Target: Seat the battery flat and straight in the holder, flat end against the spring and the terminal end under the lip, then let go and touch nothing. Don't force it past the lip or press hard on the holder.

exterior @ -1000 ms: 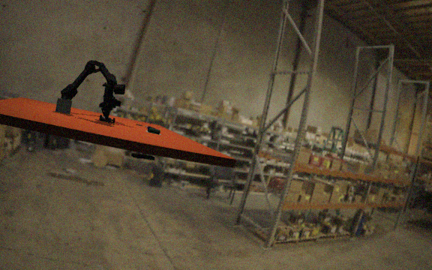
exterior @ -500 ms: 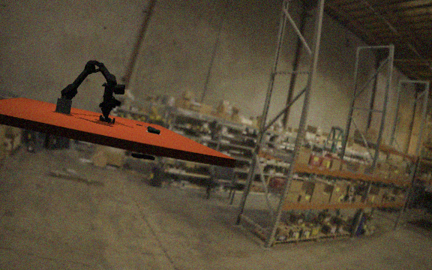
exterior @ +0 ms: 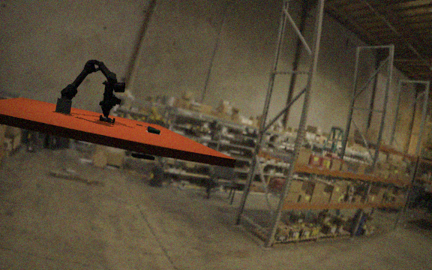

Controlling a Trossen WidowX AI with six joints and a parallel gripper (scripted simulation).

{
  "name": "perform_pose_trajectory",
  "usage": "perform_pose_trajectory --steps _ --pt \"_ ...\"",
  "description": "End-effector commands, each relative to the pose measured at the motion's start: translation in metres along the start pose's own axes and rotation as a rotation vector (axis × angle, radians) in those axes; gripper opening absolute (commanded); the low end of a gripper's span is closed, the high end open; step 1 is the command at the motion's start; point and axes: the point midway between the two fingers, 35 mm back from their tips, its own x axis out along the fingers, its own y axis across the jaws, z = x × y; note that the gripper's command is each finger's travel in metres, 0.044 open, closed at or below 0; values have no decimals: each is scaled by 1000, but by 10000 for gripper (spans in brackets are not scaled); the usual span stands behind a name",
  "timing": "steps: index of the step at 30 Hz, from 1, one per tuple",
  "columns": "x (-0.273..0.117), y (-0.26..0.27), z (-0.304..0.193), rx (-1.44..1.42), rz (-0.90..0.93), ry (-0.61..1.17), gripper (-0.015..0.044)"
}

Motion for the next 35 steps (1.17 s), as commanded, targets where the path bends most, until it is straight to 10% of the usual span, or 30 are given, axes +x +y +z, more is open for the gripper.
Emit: perform_pose_trajectory --steps 1,11,35 --pt "-3 -1 2 -7 -4 1 170" --pt "-68 -6 8 -6 -7 2 433" --pt "-73 -7 8 -6 -7 2 440"
